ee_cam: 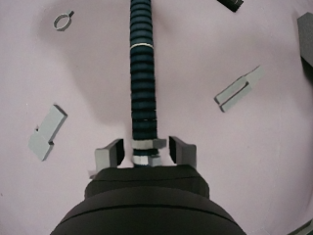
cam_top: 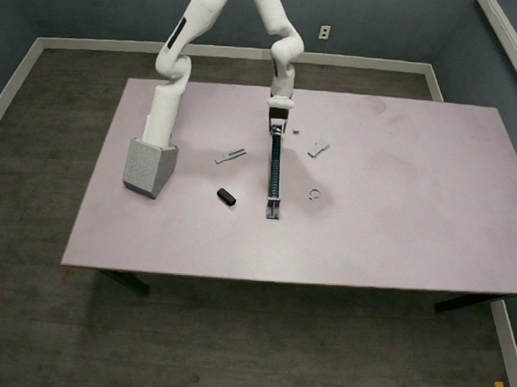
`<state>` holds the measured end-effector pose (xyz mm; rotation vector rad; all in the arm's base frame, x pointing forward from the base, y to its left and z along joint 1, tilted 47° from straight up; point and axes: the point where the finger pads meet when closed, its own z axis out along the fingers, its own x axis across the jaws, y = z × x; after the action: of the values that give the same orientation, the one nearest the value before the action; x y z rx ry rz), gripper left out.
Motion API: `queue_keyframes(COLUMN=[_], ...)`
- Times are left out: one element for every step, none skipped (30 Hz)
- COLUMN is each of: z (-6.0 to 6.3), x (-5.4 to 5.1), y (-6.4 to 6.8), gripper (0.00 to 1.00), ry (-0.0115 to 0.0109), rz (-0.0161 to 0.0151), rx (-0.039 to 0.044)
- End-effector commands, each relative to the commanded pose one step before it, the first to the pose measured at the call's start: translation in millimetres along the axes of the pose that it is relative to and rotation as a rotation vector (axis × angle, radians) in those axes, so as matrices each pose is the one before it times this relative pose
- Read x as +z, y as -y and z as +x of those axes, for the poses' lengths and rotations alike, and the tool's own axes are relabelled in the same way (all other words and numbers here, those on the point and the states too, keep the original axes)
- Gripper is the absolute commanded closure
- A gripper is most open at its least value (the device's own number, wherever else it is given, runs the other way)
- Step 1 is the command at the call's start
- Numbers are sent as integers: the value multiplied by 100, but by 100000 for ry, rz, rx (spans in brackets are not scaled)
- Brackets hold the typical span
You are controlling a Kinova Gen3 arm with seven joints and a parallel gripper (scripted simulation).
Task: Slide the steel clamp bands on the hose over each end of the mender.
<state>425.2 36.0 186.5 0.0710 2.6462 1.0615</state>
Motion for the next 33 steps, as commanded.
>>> queue_keyframes(z=[62,0,0,0,0,2,10,-14,-5,0,0,61,-39,11,12,12,11,10,9,5,4,-101,-94,-30,-14,-1,0,0,-26,-15,3,0,-3], x=[271,0,0,0,0,11,70,188,316,0,0,342,398,452,482,482,453,396,318,228,136,34,-12,-9,-4,0,0,0,-60,-24,-14,-9,-5], y=[-154,0,0,0,0,-4,-25,-95,-127,0,0,6,-27,6,7,7,6,5,4,3,2,4,3,1,0,0,0,0,88,12,-18,-5,5], gripper=[0,0,0,0,0,0,0,0,0,0,0,0,0,0,0,0,0,0,0,0,0,0,0,0,0,0,0,0,0,0,0,0,0], ry=[-23,0,0,0,0,4,27,28,-105,0,0,-183,107,-7,-8,-8,-7,-7,-6,-3,-3,151,140,57,26,1,0,0,145,54,-9,2,11], rz=[-472,0,0,0,0,-14,-85,-191,-171,0,0,77,-88,9,10,10,9,8,8,3,4,26,22,9,4,0,0,0,87,57,-10,5,17], rx=[46,0,0,0,0,3,20,-142,-477,0,0,199,-432,6,7,6,6,5,5,2,2,-84,-78,282,124,-1,0,0,171,-8,-32,-12,2])
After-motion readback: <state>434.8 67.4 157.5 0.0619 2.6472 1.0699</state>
